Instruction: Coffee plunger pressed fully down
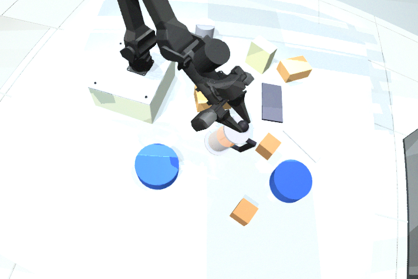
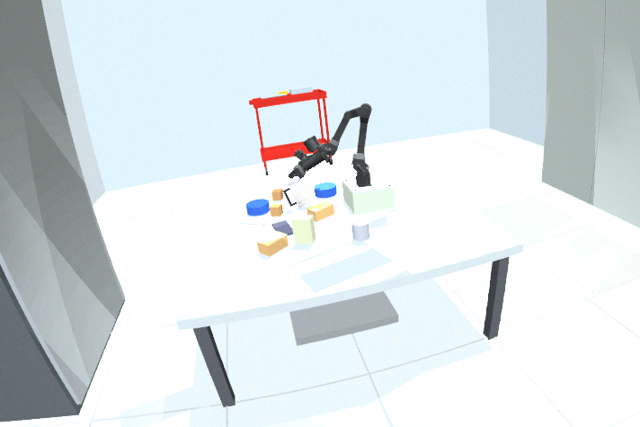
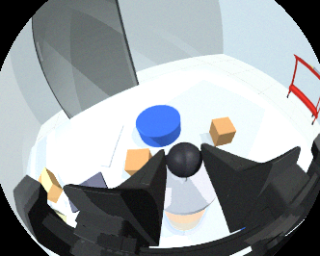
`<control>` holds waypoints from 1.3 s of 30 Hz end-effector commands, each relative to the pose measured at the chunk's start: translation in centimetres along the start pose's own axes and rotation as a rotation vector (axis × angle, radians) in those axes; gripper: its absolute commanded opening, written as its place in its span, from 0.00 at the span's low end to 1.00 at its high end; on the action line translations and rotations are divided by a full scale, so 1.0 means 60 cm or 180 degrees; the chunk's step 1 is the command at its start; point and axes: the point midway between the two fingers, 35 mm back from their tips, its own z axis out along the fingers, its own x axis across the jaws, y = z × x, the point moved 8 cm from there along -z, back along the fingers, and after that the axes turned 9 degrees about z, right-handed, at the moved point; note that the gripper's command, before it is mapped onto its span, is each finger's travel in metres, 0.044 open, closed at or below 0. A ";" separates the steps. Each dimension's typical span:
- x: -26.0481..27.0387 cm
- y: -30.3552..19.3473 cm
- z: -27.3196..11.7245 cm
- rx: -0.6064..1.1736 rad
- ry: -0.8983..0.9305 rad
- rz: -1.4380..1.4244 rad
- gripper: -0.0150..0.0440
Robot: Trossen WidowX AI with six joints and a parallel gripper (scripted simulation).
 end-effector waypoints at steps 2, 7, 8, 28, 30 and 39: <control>0.000 -0.001 0.000 0.0008 -0.0001 0.0000 0.46; 0.000 -0.001 0.000 0.0008 -0.0001 0.0000 0.59; 0.000 -0.001 0.000 0.0008 -0.0001 0.0000 0.64; 0.007 0.034 -0.035 -0.0019 0.0016 0.0015 1.00; 0.010 0.048 -0.060 0.0005 0.0008 0.0006 1.00; 0.012 0.070 -0.142 0.0075 -0.0016 -0.0022 1.00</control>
